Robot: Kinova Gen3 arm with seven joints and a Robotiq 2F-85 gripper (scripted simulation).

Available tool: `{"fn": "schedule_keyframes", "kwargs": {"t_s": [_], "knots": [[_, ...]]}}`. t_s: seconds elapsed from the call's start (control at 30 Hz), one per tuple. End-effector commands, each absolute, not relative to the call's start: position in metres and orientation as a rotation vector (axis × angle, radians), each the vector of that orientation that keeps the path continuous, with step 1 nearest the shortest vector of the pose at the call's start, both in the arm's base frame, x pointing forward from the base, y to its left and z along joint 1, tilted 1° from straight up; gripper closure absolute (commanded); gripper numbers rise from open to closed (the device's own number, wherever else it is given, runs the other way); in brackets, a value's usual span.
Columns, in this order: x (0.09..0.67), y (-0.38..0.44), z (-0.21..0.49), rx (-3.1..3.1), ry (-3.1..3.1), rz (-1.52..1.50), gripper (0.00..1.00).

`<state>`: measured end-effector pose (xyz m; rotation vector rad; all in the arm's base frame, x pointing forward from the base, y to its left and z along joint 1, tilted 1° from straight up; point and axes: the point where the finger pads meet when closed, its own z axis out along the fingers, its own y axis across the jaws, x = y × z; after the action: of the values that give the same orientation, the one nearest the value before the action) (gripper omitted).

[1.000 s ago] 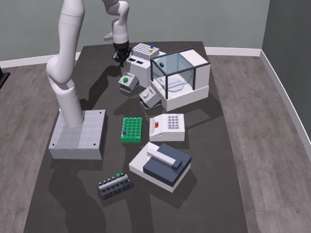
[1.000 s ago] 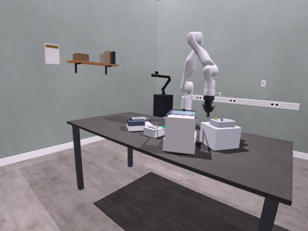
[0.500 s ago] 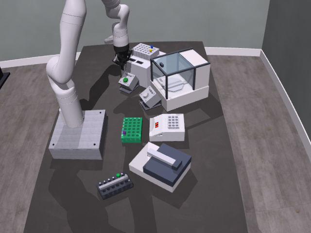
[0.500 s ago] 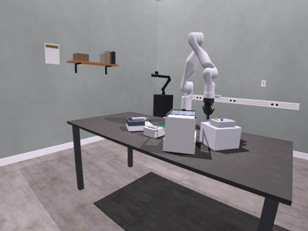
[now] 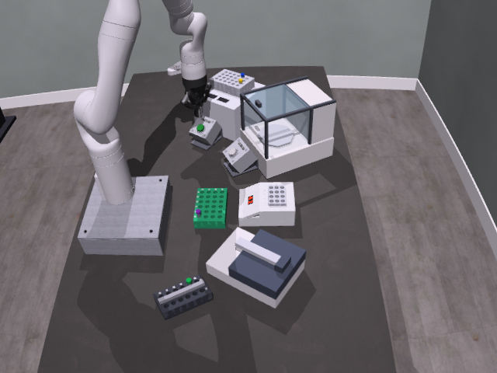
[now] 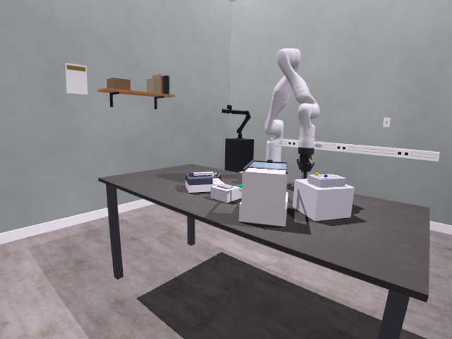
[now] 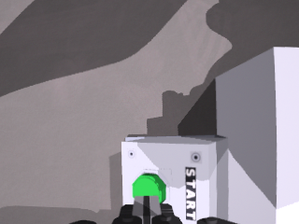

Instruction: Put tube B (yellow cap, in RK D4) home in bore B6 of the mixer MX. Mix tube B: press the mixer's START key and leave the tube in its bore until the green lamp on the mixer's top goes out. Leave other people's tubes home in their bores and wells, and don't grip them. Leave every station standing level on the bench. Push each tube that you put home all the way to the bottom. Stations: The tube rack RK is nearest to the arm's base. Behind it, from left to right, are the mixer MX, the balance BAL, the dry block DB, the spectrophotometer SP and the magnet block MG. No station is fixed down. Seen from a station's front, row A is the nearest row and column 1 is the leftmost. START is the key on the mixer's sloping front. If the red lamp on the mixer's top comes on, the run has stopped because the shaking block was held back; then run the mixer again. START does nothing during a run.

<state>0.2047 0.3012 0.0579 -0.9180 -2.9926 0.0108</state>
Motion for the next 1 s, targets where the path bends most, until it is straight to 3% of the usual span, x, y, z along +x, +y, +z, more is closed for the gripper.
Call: {"fn": "schedule_keyframes", "kwargs": {"t_s": [0.0, 0.97], "knots": [[0.205, 0.302, 0.055, -0.918, -2.993, 0.008, 0.90], [0.205, 0.302, 0.035, -0.918, -2.993, 0.008, 0.90]]}}
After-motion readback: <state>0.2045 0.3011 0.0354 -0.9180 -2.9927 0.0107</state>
